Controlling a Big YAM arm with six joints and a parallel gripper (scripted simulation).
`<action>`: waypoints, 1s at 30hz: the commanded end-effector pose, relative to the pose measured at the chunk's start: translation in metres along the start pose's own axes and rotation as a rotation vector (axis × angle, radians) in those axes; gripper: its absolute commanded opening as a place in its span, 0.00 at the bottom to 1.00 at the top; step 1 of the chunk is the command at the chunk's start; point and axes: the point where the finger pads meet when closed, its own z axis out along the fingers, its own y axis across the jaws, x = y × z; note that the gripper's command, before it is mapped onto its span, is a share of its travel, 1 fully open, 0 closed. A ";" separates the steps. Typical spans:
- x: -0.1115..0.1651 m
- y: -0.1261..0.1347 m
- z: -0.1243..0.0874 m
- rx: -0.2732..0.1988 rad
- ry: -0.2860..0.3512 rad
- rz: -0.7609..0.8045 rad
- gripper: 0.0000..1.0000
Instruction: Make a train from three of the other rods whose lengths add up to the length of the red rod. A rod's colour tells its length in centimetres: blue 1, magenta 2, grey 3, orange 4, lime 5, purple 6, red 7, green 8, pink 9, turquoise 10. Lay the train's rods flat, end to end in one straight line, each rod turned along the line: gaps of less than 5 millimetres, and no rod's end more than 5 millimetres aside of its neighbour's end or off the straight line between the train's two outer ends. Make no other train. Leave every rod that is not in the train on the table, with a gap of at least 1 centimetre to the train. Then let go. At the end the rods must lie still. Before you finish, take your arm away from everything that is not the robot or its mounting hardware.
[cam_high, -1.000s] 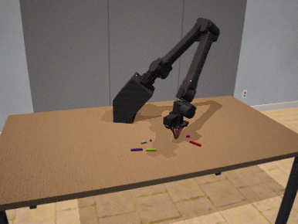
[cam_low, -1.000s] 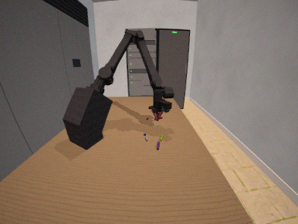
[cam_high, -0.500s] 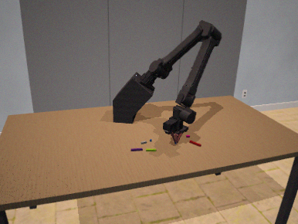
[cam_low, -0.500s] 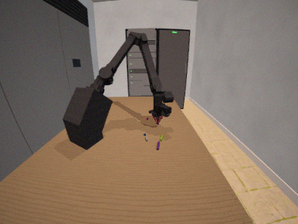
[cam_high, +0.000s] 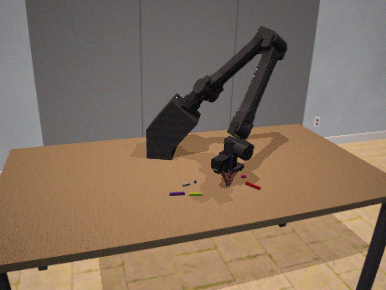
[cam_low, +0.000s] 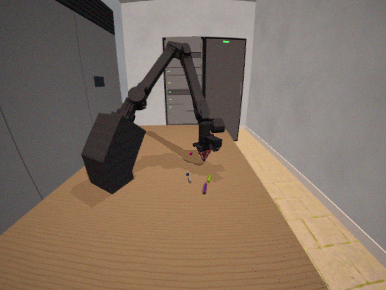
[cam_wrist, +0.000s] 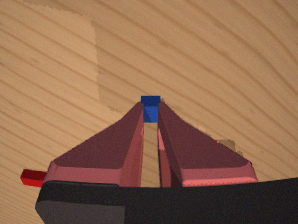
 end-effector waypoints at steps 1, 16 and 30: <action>0.000 0.003 0.005 0.001 -0.002 0.003 0.05; 0.000 0.003 0.005 0.001 -0.002 0.003 0.05; -0.002 -0.001 0.004 -0.001 -0.005 0.003 0.05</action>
